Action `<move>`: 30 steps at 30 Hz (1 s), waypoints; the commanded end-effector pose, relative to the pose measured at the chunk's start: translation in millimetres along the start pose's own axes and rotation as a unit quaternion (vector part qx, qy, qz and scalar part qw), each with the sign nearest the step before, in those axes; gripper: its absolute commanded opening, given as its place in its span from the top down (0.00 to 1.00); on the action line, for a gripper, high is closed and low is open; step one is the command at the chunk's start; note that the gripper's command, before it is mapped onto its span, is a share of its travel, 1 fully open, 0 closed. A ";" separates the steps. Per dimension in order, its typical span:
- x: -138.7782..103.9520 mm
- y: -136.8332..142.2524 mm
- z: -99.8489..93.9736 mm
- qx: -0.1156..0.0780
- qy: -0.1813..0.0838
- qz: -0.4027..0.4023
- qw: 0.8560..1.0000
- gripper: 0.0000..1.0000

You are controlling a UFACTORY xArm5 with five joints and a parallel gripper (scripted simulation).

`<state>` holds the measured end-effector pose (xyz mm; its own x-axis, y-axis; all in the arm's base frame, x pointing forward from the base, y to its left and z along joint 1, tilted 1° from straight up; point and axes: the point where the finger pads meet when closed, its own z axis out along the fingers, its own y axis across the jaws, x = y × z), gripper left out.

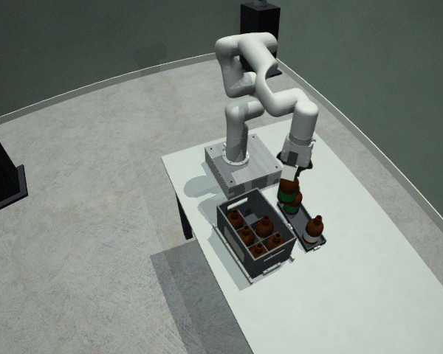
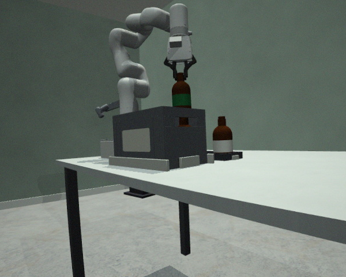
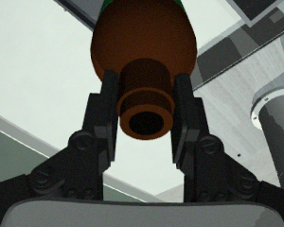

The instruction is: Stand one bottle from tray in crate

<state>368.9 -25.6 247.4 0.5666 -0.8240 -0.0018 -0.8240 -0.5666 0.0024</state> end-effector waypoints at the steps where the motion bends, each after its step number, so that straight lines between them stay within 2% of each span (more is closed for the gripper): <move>1: 3.1 5.2 -1.4 0.002 0.001 0.000 1.000 1.00; 30: 26.1 61.4 -0.1 0.000 0.000 0.000 1.000 1.00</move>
<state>335.0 -77.2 246.2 0.5666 -0.8240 -0.0049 -0.8240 -0.5666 0.0045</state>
